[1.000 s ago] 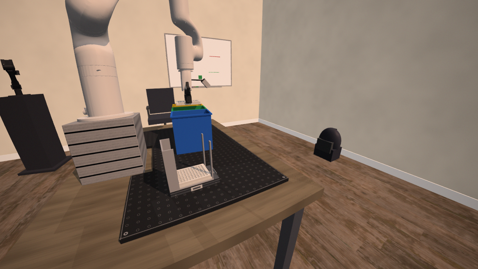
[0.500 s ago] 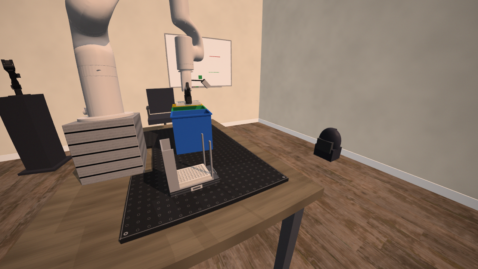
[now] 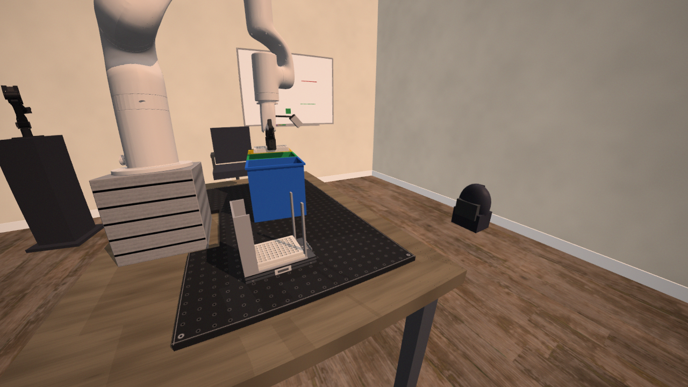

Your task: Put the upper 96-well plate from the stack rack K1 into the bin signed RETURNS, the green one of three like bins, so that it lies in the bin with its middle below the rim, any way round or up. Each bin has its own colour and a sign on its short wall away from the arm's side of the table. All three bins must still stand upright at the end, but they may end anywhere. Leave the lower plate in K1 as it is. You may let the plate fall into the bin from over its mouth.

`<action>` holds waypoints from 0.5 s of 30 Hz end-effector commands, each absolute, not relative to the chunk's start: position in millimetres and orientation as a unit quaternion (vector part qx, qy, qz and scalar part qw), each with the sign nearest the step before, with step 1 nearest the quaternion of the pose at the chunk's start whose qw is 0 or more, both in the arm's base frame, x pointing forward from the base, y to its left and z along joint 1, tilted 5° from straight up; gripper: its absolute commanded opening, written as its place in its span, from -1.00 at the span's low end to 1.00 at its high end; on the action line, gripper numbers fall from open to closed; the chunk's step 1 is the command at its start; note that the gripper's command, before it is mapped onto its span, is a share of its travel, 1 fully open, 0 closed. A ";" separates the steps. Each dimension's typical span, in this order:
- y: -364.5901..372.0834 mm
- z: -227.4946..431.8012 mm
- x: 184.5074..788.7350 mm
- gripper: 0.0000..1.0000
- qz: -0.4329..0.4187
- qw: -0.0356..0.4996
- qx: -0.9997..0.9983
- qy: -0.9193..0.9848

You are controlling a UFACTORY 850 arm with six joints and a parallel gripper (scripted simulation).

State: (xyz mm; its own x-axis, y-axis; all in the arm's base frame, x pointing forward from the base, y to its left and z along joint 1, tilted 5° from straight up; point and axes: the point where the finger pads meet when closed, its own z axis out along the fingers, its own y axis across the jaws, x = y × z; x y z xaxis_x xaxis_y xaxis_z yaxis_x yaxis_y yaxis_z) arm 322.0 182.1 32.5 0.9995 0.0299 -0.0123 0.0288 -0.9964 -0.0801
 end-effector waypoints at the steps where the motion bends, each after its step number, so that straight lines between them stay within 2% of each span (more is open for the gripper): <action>1: 182.4 32.2 322.5 -1.00 0.004 0.041 -0.999 -0.015; 15: 182.6 29.8 322.5 -1.00 0.004 0.041 -0.999 -0.015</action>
